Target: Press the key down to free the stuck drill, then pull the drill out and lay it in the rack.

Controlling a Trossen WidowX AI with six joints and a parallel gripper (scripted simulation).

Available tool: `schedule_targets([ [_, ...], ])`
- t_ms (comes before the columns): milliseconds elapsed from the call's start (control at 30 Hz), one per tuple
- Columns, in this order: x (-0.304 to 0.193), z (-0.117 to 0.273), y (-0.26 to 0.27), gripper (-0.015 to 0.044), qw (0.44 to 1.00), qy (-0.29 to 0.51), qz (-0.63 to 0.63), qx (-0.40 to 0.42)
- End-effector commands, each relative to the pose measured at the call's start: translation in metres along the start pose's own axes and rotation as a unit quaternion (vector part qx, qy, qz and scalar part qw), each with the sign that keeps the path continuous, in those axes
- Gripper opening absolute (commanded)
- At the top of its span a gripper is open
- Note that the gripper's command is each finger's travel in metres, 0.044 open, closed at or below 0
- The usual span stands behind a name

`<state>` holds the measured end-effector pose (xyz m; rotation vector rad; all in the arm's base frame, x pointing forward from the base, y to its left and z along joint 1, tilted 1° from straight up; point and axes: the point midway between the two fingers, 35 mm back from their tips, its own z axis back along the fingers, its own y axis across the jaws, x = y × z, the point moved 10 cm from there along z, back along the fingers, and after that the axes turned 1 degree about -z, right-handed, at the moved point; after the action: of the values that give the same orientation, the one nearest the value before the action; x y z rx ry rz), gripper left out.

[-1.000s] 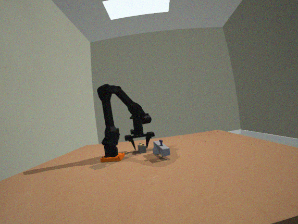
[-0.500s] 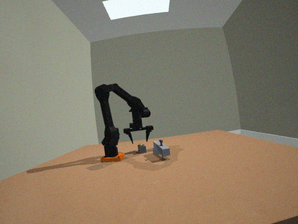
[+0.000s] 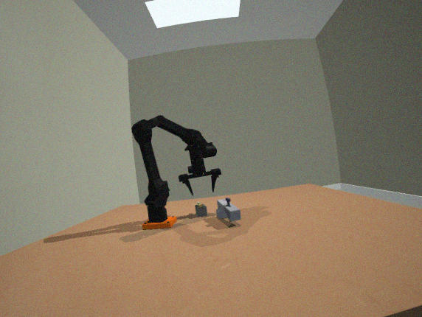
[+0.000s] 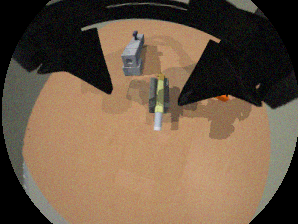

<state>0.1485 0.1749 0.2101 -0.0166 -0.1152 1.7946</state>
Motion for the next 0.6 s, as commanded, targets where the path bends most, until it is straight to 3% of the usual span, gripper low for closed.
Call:
schedule_targets([
  [0, -0.023, 0.019, -0.023, 0.044, 0.994, -0.026, -0.081, -0.063],
  [267, -0.082, 0.061, -0.056, 0.044, 0.951, -0.053, -0.235, -0.194],
  [567, -0.156, 0.116, -0.062, 0.044, 0.855, -0.046, -0.383, -0.346],
])
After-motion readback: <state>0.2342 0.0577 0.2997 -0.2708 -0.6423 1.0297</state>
